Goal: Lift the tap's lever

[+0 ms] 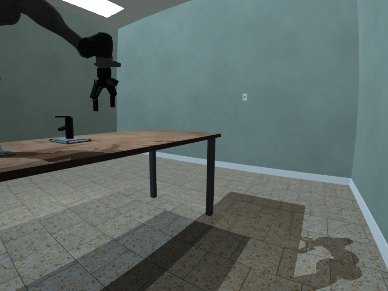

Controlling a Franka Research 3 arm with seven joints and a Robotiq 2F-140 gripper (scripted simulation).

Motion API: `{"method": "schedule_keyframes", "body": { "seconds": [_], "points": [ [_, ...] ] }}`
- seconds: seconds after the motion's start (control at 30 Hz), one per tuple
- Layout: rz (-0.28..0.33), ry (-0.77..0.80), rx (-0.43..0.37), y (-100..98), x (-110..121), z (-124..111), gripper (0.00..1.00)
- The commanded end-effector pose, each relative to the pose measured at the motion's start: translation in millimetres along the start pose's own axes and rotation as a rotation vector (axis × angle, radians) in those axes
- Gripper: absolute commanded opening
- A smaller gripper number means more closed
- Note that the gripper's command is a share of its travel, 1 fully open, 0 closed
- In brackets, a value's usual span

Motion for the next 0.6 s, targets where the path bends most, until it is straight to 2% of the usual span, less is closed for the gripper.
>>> {"method": "schedule_keyframes", "body": {
  "seconds": [0.0,0.2,0.27,0.3,0.57],
  "points": [
    [-0.030,0.096,-0.003,-1.8,-9,-41,1.00],
    [-0.055,0.084,0.001,-4.6,-20,-110,1.00],
    [-0.055,0.084,0.001,-4.6,-20,-110,1.00],
    [-0.067,0.079,0.006,-5.7,-22,-141,1.00],
    [-0.100,0.065,0.032,-7.6,-17,-228,1.00]
  ]
}}
Point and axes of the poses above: the point where the finger pads meet when closed, its own y axis out along the fingers, its own x axis across the jaws, z = x × y, the point moved 9 cm from there along -y, back along the fingers, and after that the axes turned 8 degrees about y, right-handed, at the moved point
